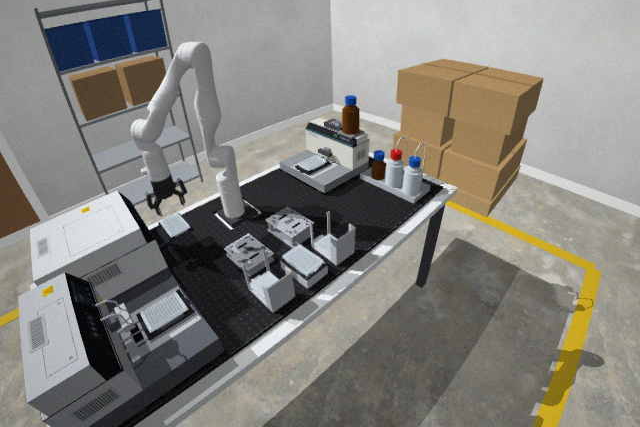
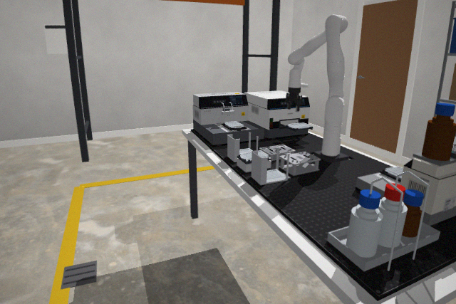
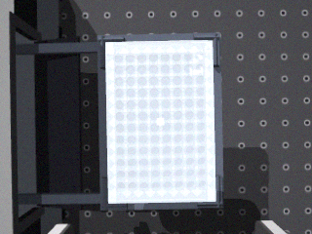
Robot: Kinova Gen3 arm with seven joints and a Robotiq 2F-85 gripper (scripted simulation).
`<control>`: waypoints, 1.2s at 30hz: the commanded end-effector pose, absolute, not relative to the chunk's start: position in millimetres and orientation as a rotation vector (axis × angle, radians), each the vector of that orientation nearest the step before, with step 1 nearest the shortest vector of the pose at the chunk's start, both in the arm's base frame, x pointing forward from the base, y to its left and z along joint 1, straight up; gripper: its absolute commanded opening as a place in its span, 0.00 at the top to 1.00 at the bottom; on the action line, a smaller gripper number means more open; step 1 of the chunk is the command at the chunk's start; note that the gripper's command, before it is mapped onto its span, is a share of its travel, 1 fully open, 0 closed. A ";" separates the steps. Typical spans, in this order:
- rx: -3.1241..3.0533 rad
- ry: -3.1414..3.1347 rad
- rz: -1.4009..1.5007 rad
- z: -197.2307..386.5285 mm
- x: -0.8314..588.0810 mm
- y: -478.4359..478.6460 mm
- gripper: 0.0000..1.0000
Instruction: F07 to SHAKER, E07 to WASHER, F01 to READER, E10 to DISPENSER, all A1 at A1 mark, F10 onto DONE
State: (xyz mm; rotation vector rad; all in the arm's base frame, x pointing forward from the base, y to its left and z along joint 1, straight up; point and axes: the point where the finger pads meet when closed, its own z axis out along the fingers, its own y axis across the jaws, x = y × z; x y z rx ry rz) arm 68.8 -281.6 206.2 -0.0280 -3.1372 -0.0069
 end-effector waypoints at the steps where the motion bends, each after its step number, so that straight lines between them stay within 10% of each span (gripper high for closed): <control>1: -0.028 -3.138 -0.005 206.6 68.9 -281.9 0.00; 36: -0.028 -3.138 -0.005 206.8 22.2 -281.1 0.00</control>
